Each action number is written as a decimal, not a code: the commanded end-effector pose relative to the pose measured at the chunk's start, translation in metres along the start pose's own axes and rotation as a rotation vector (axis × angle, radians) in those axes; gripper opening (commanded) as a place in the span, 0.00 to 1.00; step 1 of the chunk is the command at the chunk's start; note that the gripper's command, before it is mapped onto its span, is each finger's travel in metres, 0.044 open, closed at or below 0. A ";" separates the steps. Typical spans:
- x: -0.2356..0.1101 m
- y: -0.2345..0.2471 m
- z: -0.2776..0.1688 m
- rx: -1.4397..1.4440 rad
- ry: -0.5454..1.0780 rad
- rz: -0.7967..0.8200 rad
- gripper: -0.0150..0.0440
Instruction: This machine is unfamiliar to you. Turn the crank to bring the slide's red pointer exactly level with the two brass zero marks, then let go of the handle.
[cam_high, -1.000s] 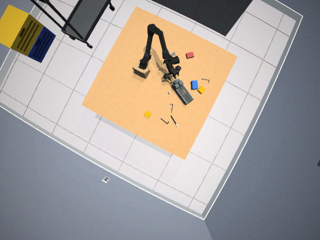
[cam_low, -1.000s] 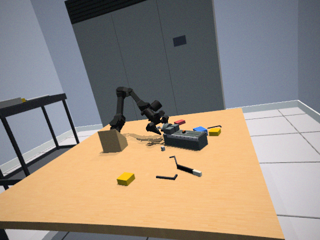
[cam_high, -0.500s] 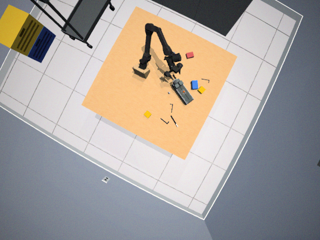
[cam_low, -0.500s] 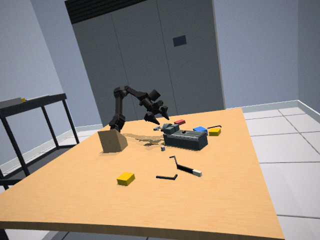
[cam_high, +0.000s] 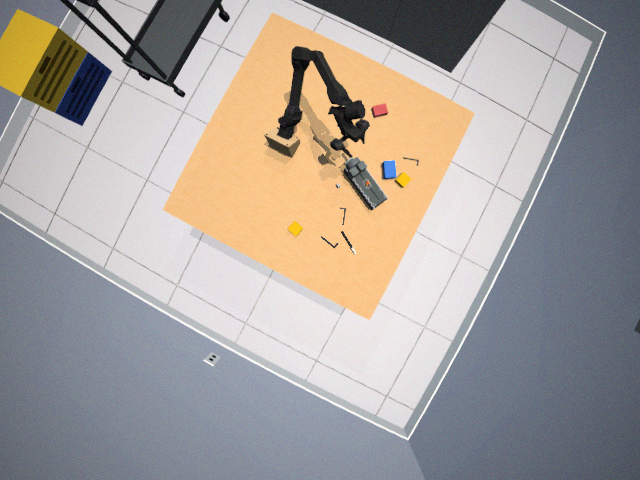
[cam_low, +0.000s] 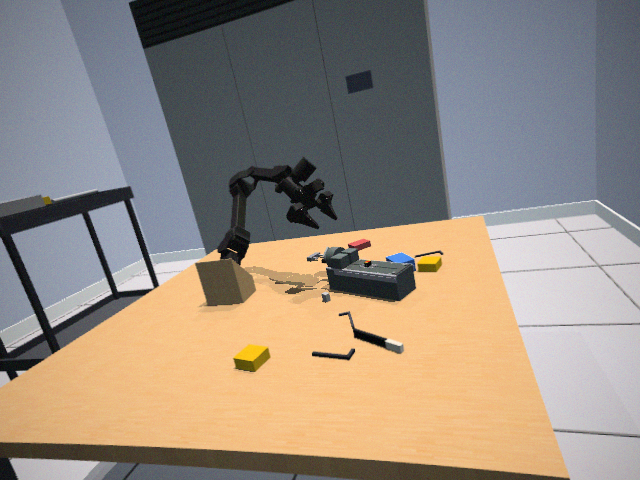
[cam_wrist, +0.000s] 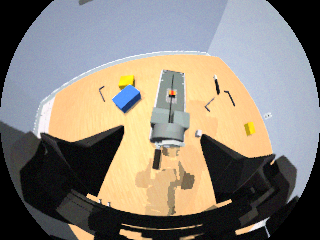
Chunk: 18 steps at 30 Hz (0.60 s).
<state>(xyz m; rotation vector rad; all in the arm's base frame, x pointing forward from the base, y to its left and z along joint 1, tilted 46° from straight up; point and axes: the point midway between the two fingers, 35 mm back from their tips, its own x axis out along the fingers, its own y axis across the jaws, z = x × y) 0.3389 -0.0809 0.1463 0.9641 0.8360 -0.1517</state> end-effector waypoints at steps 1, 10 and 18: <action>0.011 -0.004 0.012 -0.017 0.014 0.025 1.00; 0.041 -0.016 0.044 -0.079 0.029 0.112 1.00; 0.067 -0.035 0.069 -0.136 0.031 0.192 1.00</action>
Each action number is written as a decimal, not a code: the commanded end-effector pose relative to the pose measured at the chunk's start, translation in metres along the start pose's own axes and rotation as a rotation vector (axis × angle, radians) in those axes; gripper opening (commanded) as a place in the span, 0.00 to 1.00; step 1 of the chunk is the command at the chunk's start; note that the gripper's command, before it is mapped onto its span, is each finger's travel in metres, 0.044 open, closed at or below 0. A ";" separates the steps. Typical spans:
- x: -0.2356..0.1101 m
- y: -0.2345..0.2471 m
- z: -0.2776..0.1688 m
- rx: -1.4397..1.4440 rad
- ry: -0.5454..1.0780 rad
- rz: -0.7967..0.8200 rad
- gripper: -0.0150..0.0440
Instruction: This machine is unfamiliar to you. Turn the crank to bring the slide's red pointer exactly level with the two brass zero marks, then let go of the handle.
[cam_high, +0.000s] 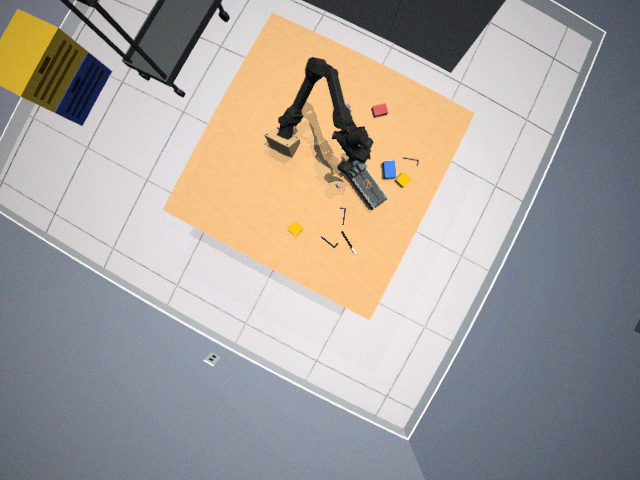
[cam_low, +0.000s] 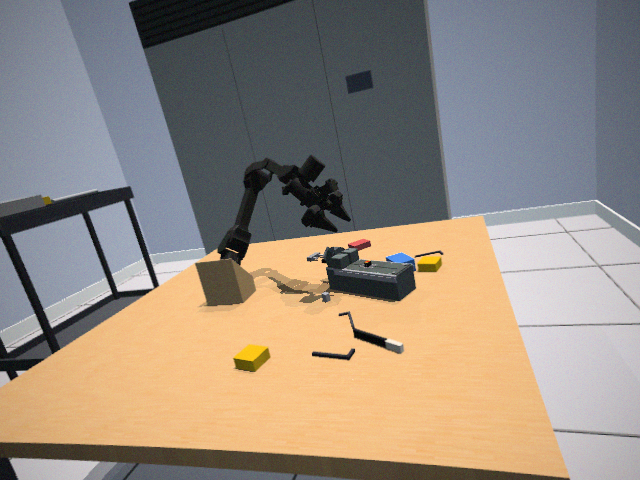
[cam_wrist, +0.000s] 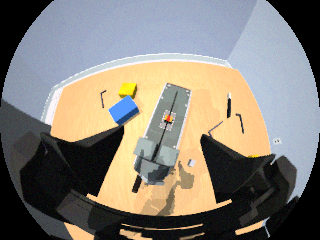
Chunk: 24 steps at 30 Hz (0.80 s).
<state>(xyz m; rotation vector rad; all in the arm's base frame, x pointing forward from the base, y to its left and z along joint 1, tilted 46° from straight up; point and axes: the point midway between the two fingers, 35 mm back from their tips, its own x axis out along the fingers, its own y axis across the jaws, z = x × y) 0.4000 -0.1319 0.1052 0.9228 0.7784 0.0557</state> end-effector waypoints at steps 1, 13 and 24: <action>0.010 -0.012 0.009 -0.026 0.001 0.034 1.00; 0.050 -0.028 -0.011 -0.051 -0.001 0.069 1.00; 0.062 -0.028 -0.023 -0.051 -0.001 0.071 1.00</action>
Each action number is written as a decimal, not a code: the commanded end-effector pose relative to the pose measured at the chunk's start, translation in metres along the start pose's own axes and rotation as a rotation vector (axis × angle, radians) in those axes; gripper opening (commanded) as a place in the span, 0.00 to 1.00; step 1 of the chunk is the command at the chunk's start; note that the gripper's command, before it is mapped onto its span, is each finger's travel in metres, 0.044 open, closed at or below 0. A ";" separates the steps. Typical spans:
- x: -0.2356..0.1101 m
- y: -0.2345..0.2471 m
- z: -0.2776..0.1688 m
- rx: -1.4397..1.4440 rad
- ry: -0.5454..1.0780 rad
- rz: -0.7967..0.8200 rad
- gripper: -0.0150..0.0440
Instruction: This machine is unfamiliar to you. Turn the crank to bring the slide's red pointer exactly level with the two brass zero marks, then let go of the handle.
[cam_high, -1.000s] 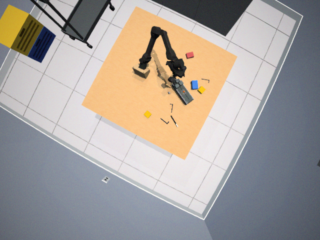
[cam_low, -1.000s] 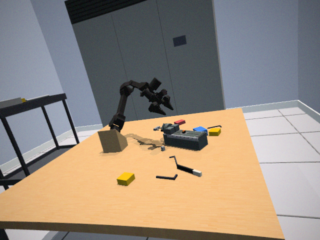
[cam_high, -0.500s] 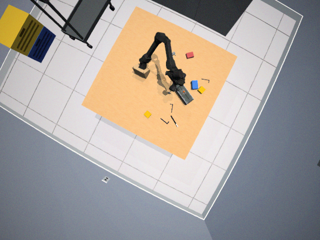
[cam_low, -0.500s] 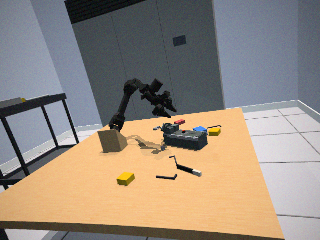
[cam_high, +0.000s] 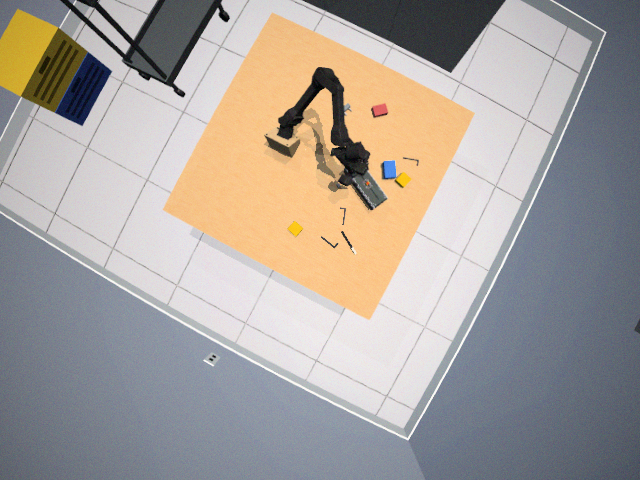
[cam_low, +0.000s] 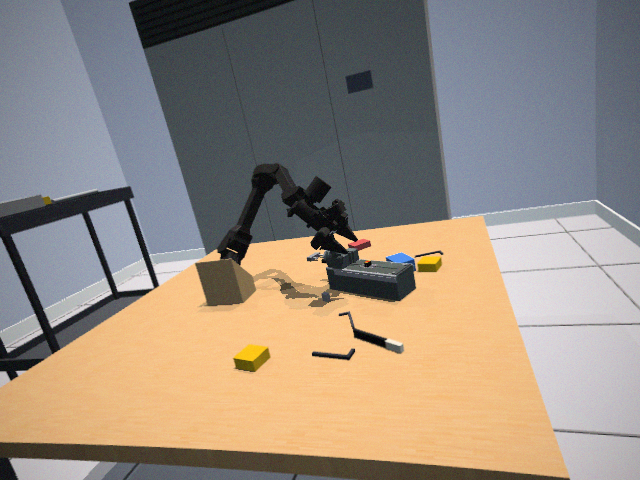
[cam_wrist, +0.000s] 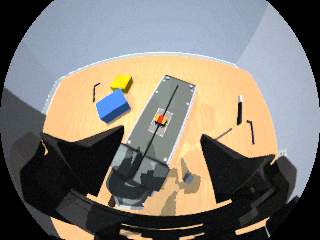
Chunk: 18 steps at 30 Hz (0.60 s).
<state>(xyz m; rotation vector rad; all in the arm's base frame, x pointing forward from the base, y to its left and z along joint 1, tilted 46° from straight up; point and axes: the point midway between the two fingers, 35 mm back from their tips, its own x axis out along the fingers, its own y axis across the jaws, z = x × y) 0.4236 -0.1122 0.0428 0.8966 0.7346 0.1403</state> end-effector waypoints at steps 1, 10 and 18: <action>0.001 -0.001 -0.002 0.007 0.003 -0.003 1.00; 0.001 -0.001 -0.002 0.007 0.003 -0.003 1.00; -0.027 0.001 0.027 0.002 0.003 -0.004 1.00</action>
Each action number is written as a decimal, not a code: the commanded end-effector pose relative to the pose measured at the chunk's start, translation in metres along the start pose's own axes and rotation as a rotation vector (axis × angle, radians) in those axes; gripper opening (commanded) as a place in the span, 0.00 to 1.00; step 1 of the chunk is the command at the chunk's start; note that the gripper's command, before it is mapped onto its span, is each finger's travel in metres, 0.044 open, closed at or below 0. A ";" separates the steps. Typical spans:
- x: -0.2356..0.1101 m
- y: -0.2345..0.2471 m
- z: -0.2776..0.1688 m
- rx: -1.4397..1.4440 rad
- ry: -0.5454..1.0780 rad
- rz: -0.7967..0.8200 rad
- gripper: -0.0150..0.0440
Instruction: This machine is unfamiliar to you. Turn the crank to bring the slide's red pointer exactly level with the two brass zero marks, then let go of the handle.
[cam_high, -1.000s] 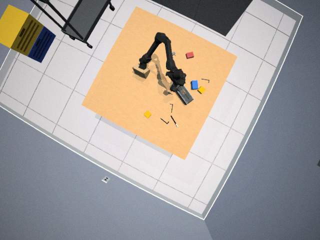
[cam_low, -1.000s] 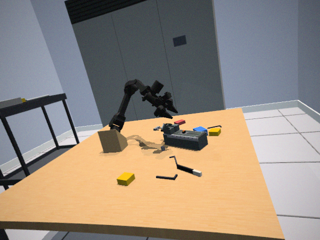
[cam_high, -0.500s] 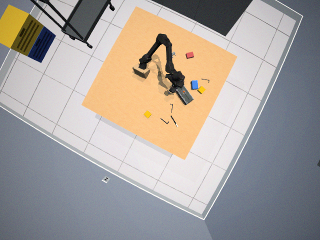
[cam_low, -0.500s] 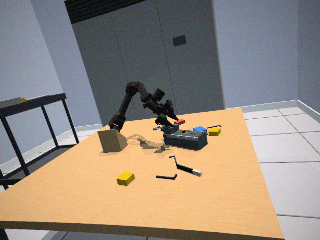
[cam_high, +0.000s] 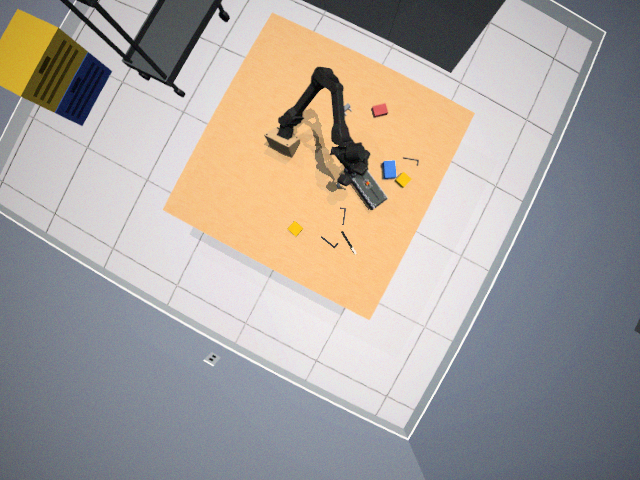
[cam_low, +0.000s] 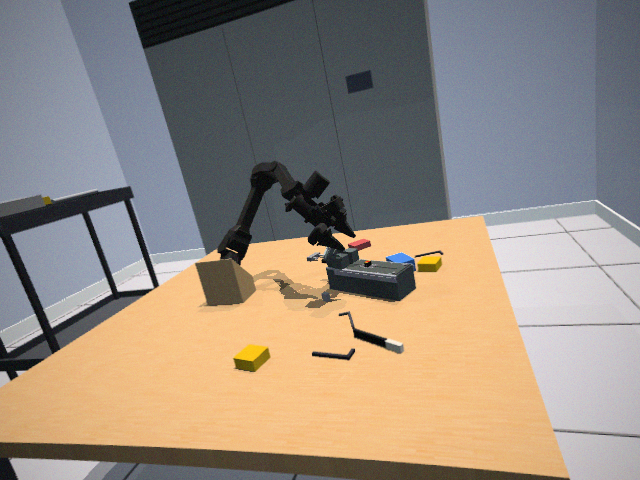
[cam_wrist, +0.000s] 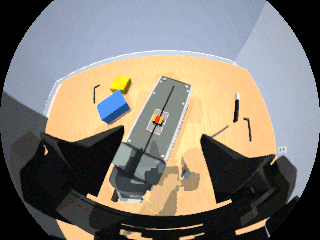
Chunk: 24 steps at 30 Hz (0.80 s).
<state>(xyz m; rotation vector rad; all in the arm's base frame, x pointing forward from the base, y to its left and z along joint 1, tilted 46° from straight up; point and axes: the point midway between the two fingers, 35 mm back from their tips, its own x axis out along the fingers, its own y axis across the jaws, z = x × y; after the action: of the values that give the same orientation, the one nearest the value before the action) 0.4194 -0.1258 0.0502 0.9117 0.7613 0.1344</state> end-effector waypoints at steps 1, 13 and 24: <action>-0.021 0.006 0.022 -0.018 -0.019 0.006 1.00; -0.046 0.037 0.011 0.038 -0.016 -0.067 1.00; -0.075 0.072 -0.024 0.116 -0.025 -0.175 1.00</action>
<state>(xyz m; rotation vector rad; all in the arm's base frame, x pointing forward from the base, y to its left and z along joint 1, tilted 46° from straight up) 0.3736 -0.1045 0.1331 0.9411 0.8124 -0.0466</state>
